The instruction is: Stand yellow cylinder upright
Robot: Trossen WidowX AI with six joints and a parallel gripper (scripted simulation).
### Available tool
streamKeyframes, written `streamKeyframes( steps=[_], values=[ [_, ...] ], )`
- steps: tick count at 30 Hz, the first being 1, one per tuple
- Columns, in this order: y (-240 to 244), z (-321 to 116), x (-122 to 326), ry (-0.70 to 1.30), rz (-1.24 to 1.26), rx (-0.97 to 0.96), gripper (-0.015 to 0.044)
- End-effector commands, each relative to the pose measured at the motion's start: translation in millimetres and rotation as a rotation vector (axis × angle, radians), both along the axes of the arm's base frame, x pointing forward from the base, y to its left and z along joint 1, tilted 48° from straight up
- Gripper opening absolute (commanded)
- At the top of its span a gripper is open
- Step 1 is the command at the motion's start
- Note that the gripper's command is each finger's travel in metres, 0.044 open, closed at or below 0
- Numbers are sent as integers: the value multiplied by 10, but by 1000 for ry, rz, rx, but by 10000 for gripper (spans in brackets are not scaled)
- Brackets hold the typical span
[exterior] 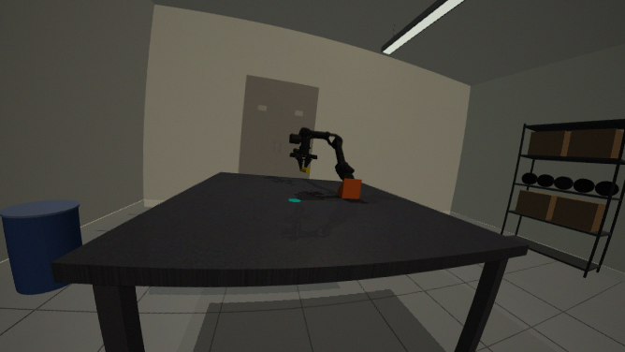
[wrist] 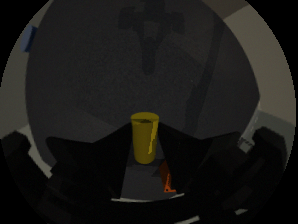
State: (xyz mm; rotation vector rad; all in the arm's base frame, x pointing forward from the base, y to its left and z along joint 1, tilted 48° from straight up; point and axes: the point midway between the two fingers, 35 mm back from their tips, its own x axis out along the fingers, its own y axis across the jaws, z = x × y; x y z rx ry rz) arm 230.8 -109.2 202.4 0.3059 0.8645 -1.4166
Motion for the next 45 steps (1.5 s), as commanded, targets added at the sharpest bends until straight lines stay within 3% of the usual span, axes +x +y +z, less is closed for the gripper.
streamKeyframes(
  steps=[1, 45],
  values=[
    [27, 23, 20, 9, 8, -4, 105],
    [755, -587, 871, 643, 633, 95, 105]
  ],
)
